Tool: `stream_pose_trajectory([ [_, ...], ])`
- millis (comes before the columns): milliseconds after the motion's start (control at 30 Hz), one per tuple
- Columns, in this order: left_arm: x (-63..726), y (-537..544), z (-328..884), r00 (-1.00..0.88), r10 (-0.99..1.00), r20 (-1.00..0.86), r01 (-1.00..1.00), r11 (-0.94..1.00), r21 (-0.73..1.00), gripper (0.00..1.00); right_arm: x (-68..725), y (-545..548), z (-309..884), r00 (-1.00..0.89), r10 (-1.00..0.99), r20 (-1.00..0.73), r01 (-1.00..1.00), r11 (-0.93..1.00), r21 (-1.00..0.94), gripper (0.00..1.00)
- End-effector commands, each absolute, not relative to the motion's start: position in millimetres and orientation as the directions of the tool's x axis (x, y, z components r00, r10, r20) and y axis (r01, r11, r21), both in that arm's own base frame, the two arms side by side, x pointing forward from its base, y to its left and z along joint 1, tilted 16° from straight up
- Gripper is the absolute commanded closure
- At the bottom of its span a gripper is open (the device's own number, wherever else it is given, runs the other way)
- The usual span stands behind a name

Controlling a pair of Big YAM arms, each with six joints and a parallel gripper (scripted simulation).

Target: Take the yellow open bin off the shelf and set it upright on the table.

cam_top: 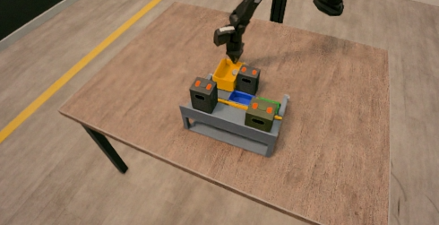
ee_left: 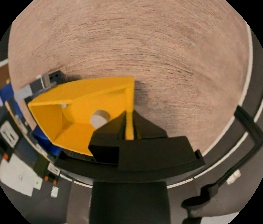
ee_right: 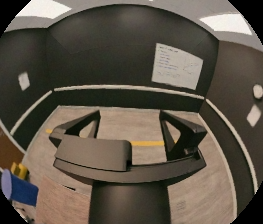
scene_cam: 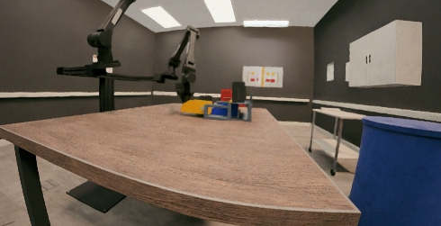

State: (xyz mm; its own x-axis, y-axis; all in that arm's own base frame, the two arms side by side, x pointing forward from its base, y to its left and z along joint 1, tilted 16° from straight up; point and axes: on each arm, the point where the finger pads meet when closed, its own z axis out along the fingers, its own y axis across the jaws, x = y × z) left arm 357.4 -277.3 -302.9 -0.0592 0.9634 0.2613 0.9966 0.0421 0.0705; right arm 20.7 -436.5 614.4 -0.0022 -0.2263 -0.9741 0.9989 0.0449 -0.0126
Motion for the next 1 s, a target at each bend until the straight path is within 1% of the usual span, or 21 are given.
stream_pose_trajectory([
  [0,359.2,-297.6,-297.3,-0.018,0.972,0.233,0.997,-0.001,0.082,1.00,17.1,-427.1,626.4,0.011,-0.266,-0.964,0.999,0.041,0.000,0.00],
  [967,360.2,-297.6,-300.8,-0.014,0.972,0.234,0.997,-0.005,0.080,1.00,17.1,-427.1,626.4,0.011,-0.266,-0.964,0.999,0.041,0.000,0.00],
])
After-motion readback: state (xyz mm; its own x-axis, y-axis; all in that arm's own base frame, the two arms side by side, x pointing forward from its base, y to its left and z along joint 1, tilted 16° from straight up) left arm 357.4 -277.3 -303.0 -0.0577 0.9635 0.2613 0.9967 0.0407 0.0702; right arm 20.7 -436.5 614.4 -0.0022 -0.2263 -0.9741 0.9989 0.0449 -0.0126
